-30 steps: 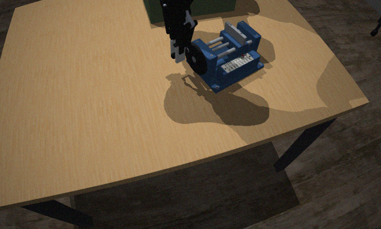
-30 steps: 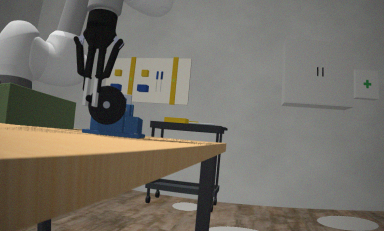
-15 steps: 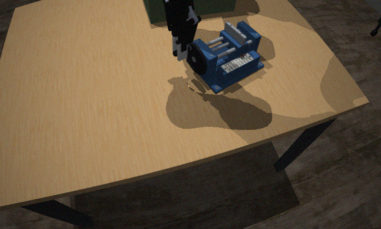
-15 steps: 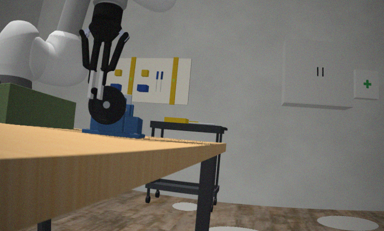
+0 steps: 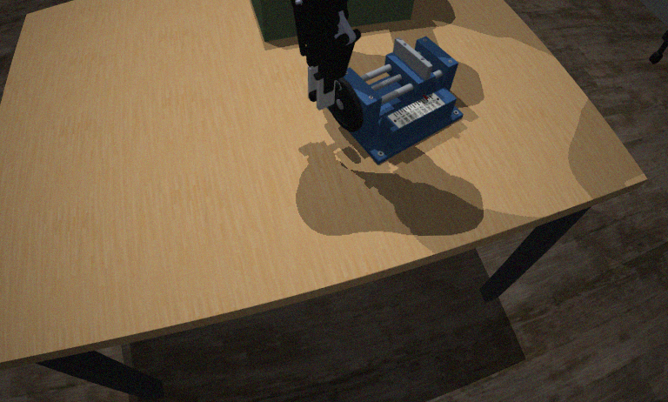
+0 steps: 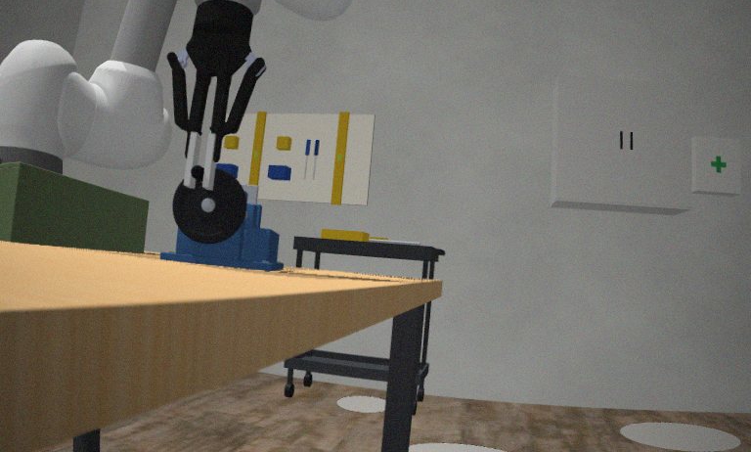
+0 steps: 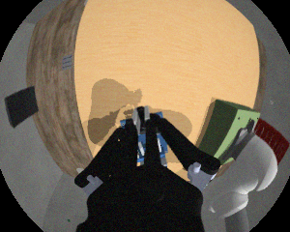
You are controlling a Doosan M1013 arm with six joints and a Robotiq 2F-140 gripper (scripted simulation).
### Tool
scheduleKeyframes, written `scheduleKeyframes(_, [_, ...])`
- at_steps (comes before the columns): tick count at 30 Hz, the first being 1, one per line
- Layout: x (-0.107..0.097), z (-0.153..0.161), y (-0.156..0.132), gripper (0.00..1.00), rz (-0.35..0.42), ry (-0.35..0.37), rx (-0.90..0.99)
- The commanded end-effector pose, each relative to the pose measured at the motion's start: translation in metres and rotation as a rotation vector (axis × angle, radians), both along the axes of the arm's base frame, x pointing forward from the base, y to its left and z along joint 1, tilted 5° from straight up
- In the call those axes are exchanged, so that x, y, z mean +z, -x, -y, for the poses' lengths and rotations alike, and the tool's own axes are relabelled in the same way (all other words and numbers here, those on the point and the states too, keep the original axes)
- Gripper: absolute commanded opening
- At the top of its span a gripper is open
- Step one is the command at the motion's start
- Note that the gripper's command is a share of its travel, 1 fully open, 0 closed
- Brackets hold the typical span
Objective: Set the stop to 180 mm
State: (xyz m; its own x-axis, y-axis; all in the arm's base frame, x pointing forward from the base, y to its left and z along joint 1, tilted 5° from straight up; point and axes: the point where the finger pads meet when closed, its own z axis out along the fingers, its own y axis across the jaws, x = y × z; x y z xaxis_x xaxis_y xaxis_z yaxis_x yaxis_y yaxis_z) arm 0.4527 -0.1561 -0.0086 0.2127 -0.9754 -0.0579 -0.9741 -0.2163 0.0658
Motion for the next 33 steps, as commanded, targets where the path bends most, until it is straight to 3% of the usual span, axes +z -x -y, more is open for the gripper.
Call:
scheduleKeyframes(1, [0.0,0.0,-0.002,0.04,0.002,0.0,0.0])
scheduleKeyframes(33, [-0.001,-0.004,-0.016,0.04,0.002,0.0,0.0])
